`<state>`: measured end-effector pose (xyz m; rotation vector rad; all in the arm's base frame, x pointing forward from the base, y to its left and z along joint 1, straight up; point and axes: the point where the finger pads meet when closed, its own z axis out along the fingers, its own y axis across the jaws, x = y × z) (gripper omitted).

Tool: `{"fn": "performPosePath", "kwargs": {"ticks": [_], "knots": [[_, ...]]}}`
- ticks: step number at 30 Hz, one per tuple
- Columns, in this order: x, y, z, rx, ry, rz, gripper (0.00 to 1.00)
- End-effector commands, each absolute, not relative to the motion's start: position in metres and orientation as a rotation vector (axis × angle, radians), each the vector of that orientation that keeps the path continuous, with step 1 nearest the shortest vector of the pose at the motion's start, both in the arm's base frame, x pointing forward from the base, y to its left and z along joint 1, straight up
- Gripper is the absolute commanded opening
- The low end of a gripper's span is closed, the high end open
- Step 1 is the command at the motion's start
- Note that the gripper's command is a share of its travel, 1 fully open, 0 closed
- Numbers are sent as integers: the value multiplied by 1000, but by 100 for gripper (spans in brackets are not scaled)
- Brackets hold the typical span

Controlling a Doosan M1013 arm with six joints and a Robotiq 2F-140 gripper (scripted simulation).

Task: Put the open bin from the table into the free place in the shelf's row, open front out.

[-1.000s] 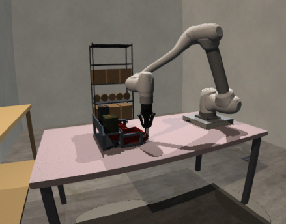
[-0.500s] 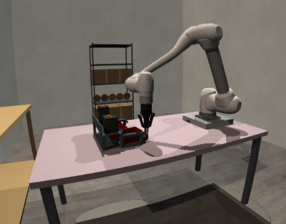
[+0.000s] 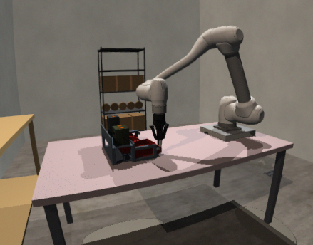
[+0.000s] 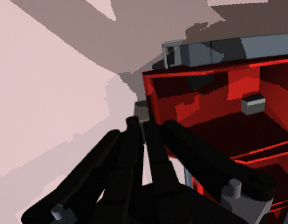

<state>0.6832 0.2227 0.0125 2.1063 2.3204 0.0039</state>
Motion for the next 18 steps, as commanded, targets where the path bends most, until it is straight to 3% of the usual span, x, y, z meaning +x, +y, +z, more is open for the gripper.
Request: {"fn": "performPosePath", "kwargs": {"ticks": [1,18], "knots": [[685,223,13,2106,2320,4,0],[693,224,13,2106,2320,4,0]]}}
